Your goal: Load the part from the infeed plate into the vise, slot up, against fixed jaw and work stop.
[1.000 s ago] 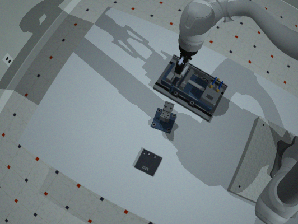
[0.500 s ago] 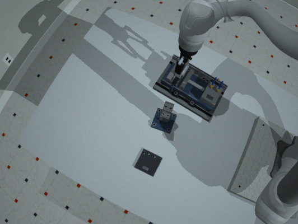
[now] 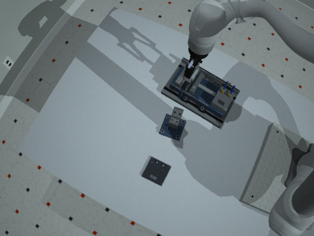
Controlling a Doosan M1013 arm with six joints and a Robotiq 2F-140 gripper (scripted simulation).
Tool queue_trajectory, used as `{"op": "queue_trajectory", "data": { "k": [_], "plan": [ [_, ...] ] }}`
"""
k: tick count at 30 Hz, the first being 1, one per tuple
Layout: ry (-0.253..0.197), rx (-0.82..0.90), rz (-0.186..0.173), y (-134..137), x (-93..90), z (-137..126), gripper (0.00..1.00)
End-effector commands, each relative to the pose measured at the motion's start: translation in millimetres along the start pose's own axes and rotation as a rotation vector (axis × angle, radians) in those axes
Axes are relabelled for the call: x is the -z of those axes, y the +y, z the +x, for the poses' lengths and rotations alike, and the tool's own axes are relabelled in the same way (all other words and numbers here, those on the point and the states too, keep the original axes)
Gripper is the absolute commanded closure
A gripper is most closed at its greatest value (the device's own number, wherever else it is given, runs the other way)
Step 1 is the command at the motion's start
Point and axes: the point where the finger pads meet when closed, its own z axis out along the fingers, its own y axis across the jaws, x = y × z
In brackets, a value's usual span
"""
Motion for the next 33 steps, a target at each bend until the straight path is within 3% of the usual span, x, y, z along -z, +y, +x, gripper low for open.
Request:
{"op": "queue_trajectory", "data": {
  "k": [1, 5, 6, 33],
  "plan": [
    [-0.003, 0.003, -0.007, 2.7, 1.6, -2.8, 1.0],
    [-0.003, 0.003, -0.007, 2.7, 1.6, -2.8, 1.0],
    [-0.003, 0.003, -0.007, 2.7, 1.6, -2.8, 0.53],
    [-0.003, 0.003, -0.007, 2.7, 1.6, -2.8, 0.53]
  ]
}}
